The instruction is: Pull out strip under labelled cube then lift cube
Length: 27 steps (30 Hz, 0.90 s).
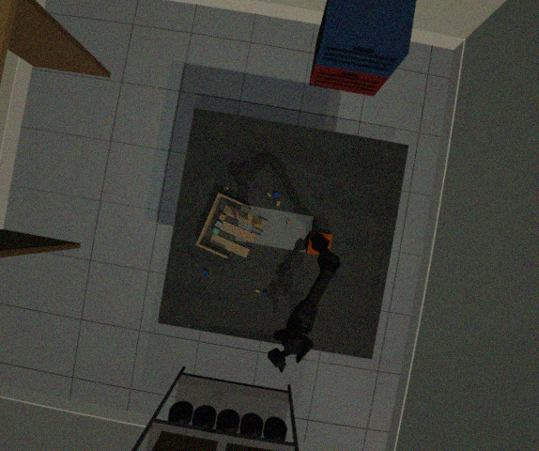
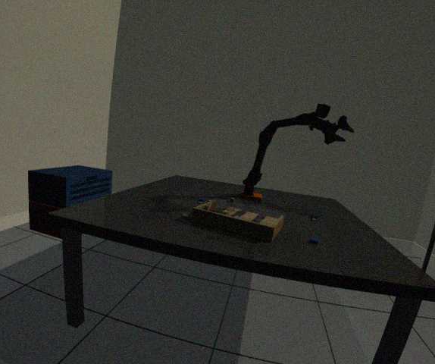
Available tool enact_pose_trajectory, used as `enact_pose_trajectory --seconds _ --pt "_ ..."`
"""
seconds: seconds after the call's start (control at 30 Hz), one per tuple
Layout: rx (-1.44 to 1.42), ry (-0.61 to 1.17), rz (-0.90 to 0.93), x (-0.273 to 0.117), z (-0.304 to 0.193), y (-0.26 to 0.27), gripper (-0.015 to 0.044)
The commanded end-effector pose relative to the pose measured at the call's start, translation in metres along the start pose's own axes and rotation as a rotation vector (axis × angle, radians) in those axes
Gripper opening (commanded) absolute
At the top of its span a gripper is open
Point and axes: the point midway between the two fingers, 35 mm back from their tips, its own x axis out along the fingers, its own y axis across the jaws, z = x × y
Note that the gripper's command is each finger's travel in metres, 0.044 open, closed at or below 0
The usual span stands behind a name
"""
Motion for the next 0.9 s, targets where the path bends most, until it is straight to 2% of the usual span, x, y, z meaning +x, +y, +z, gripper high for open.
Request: enact_pose_trajectory --seconds 0.0,0.23,0.4,0.63,0.87 --pt "-0.01 -0.006 0.005 -0.001 0.002 0.001 0.04" --pt "-0.376 -0.269 0.134 -0.061 0.089 0.04 0.04" --pt "-0.62 -0.488 0.152 -0.114 0.146 0.053 0.04" --pt "-0.874 -0.755 0.089 -0.181 0.206 0.052 0.04" --pt "-1.088 -1.015 -0.07 -0.251 0.258 0.034 0.04"
